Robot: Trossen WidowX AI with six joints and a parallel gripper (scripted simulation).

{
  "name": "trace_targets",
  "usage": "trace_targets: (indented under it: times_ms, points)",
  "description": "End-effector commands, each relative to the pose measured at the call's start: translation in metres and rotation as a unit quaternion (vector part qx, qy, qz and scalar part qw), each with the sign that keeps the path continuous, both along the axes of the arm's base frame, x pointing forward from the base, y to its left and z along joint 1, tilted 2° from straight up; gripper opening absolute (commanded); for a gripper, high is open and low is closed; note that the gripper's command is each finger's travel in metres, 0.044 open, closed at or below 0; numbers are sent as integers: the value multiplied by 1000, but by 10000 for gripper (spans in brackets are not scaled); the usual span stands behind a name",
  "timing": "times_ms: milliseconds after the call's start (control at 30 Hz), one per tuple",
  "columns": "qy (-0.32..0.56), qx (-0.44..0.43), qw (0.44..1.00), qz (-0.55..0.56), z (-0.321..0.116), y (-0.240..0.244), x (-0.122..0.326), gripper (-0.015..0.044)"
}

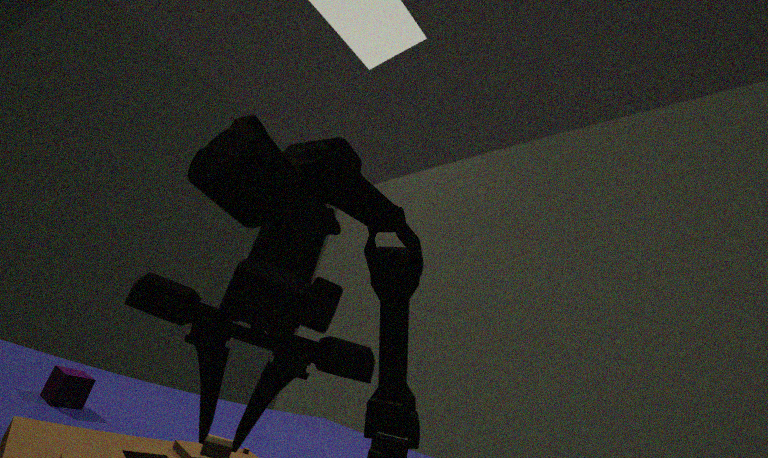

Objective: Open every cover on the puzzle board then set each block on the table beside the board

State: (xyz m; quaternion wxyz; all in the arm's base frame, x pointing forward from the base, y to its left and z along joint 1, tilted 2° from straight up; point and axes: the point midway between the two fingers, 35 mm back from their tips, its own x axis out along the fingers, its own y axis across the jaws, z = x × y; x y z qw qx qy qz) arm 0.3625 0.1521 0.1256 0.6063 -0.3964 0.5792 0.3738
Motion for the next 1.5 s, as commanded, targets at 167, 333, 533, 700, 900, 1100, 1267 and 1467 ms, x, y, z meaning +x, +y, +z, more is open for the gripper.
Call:
trace_targets:
  times_ms: [167, 333, 533, 700, 900, 1100, 1267, 1467]
  points:
    - [-2, 0, 1000, -2, 16, -6, 0, 80]
    - [-2, -1, 1000, -2, 16, -25, 5, 80]
    - [-1, -2, 1000, -2, 17, -49, 9, 80]
    - [-1, -2, 1000, -3, 17, -69, 11, 80]
    - [-1, -3, 1000, -3, 17, -92, 12, 80]
    - [-1, -4, 1000, -3, 18, -116, 11, 80]
    - [-1, -5, 1000, -3, 18, -136, 10, 80]
    - [-1, -5, 1000, -3, 18, -160, 7, 80]
